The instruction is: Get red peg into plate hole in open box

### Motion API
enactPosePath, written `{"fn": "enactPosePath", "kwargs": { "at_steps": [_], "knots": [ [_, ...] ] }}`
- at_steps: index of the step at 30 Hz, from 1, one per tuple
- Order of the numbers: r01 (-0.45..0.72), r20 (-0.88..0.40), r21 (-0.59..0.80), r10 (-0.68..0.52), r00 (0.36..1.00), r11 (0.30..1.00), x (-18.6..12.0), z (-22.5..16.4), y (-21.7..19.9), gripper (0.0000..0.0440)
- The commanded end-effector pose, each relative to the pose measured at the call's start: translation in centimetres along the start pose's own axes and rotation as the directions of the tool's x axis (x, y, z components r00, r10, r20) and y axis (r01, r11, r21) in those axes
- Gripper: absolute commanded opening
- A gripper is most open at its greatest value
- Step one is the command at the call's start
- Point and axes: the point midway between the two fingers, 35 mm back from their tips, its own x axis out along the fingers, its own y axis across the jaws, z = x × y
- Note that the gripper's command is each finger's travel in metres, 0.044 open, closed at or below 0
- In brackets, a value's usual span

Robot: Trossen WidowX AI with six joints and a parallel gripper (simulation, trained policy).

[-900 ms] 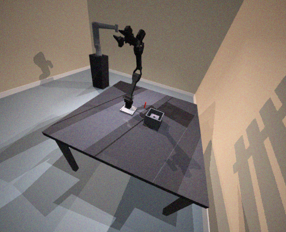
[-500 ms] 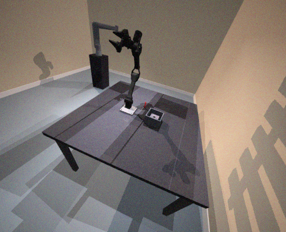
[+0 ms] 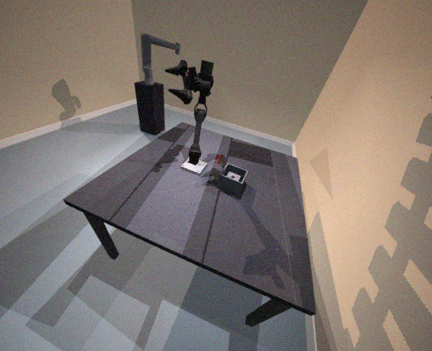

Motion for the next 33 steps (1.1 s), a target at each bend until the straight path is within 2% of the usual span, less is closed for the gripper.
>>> {"fn": "enactPosePath", "kwargs": {
  "at_steps": [1,8,16,24,33],
  "knots": [
    [-0.124,0.042,-0.037,0.125,0.991,0.992,-0.5,0.7,4.4,0.0440],
    [-0.338,0.106,-0.091,0.346,0.932,0.937,-3.1,1.3,11.3,0.0440],
    [-0.562,0.146,-0.149,0.580,0.801,0.814,-8.1,0.8,18.1,0.0440],
    [-0.751,0.140,-0.193,0.775,0.616,0.632,-14.5,-1.0,23.3,0.0440],
    [-0.902,0.067,-0.211,0.927,0.370,0.376,-22.6,-5.0,27.0,0.0440]
  ]
}}
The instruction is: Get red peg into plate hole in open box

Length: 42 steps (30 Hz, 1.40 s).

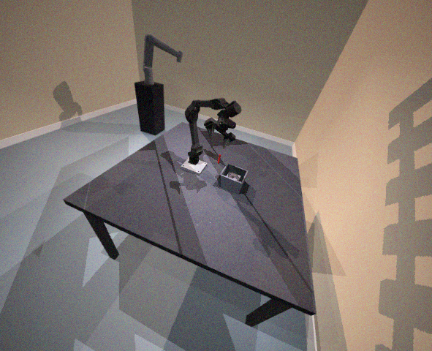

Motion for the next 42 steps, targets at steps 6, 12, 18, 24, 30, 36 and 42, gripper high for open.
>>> {"fn": "enactPosePath", "kwargs": {
  "at_steps": [6,12,18,24,30,36,42],
  "knots": [
    [-0.268,-0.072,0.032,0.269,0.960,0.963,-2.2,-3.7,8.6,0.0440],
    [-0.396,-0.158,0.076,0.403,0.902,0.915,-4.6,-7.1,13.0,0.0440],
    [-0.470,-0.262,0.126,0.486,0.834,0.874,-6.9,-11.1,16.3,0.0440],
    [-0.494,-0.373,0.171,0.521,0.768,0.852,-9.1,-15.3,18.6,0.0440],
    [-0.480,-0.474,0.210,0.518,0.712,0.852,-10.7,-19.3,20.3,0.0440],
    [-0.441,-0.548,0.254,0.504,0.668,0.861,-11.6,-22.9,22.1,0.0440],
    [-0.403,-0.589,0.307,0.505,0.631,0.862,-11.7,-25.8,24.1,0.0440]
  ]
}}
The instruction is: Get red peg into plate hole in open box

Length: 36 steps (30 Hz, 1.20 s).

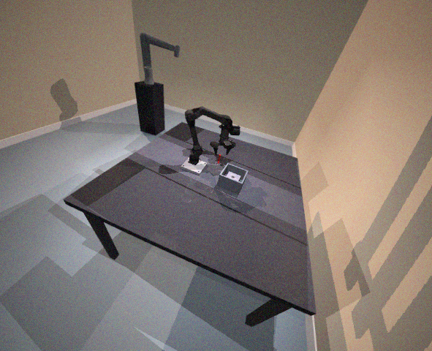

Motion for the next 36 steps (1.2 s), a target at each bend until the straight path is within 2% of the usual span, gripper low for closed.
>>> {"fn": "enactPosePath", "kwargs": {
  "at_steps": [1,12,15,17,31,32,36],
  "knots": [
    [0.010,-0.038,0.037,-0.008,0.999,0.999,1.9,-1.5,0.5,0.0440],
    [-0.056,-0.079,0.123,0.066,0.995,0.991,7.0,-3.9,2.1,0.0438],
    [-0.065,-0.089,0.148,0.078,0.993,0.987,7.9,-4.3,2.2,0.0422],
    [-0.062,-0.099,0.166,0.079,0.992,0.984,8.3,-4.6,2.2,0.0383],
    [-0.035,-0.210,0.194,0.077,0.975,0.980,8.4,-5.2,1.8,0.0017],
    [-0.034,-0.217,0.195,0.077,0.973,0.980,8.4,-5.2,1.8,0.0000],
    [-0.075,-0.172,0.174,0.105,0.979,0.982,7.4,-4.1,2.1,0.0000]
  ]
}}
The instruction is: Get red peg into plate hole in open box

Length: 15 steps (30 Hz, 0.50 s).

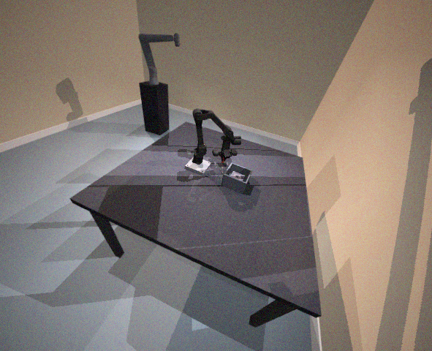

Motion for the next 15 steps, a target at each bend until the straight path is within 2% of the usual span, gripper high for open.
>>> {"fn": "enactPosePath", "kwargs": {
  "at_steps": [1,15],
  "knots": [
    [-0.038,0.029,-0.024,0.039,0.999,0.999,-1.3,0.7,0.6,0.0000],
    [-0.103,0.155,-0.124,0.122,0.980,0.987,-7.0,4.2,1.7,0.0000]
  ]
}}
